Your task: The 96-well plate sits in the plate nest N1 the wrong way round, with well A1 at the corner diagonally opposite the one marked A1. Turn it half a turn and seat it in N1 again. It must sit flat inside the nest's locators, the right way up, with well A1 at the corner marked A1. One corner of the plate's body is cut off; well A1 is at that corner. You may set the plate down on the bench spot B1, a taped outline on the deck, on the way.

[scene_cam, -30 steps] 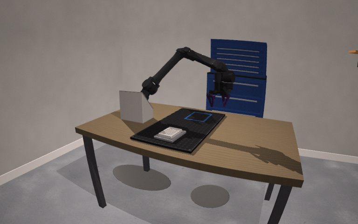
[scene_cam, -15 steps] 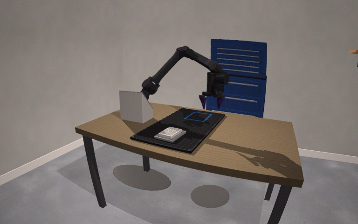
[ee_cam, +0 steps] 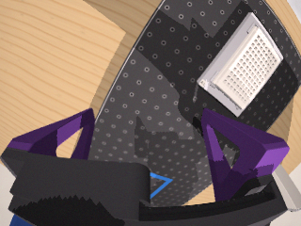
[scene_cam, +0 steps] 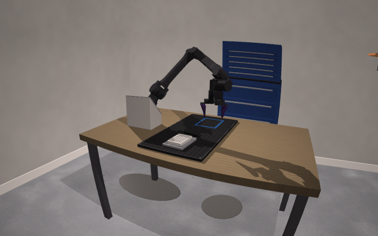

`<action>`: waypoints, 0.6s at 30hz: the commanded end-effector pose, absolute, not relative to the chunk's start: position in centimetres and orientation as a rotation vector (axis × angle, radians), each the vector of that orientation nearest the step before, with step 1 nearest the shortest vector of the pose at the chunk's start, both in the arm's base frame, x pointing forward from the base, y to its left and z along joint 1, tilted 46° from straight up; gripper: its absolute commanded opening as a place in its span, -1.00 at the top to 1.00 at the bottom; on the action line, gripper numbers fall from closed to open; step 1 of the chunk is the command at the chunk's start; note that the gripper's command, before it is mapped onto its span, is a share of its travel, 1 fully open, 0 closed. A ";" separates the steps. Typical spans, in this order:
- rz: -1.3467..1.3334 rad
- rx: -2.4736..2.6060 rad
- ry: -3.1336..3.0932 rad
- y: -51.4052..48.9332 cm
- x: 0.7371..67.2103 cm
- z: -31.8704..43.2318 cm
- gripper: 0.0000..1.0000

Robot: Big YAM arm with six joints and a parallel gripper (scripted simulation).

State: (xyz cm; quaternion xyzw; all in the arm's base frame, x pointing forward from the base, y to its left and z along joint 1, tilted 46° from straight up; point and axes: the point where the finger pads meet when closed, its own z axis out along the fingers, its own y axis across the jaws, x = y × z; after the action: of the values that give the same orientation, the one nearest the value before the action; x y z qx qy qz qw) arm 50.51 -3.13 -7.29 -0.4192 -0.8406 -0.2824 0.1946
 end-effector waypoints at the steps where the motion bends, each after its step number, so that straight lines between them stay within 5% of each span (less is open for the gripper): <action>1: -0.789 -1.265 -2.320 -5.9 49.7 -8.6 -1.00; 18: -0.729 -1.462 -2.111 -8.7 44.8 -12.7 -1.00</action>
State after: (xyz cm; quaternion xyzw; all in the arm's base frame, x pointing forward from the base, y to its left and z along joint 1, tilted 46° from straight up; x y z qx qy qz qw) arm 45.77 -6.55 -11.58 -0.5027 -0.7883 -0.2665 0.2342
